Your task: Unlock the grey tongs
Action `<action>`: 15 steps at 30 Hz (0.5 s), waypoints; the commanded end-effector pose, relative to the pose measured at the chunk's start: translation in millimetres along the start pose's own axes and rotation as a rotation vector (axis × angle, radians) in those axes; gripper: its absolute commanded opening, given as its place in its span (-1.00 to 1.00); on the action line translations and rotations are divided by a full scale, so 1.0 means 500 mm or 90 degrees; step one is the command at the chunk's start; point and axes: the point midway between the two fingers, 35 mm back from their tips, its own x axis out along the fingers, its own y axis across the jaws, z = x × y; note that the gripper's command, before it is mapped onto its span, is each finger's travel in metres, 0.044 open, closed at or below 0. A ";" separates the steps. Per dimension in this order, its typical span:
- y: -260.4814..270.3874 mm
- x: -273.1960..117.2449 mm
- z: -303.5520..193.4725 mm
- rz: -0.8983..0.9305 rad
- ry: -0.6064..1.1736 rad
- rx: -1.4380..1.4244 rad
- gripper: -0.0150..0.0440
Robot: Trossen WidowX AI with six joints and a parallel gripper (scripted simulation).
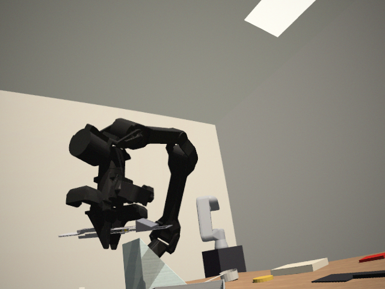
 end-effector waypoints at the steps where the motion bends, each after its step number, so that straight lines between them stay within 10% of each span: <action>1: -0.020 -0.009 -0.058 0.001 0.003 0.046 -1.00; 15: -0.044 -0.017 -0.262 0.023 -0.004 0.190 -1.00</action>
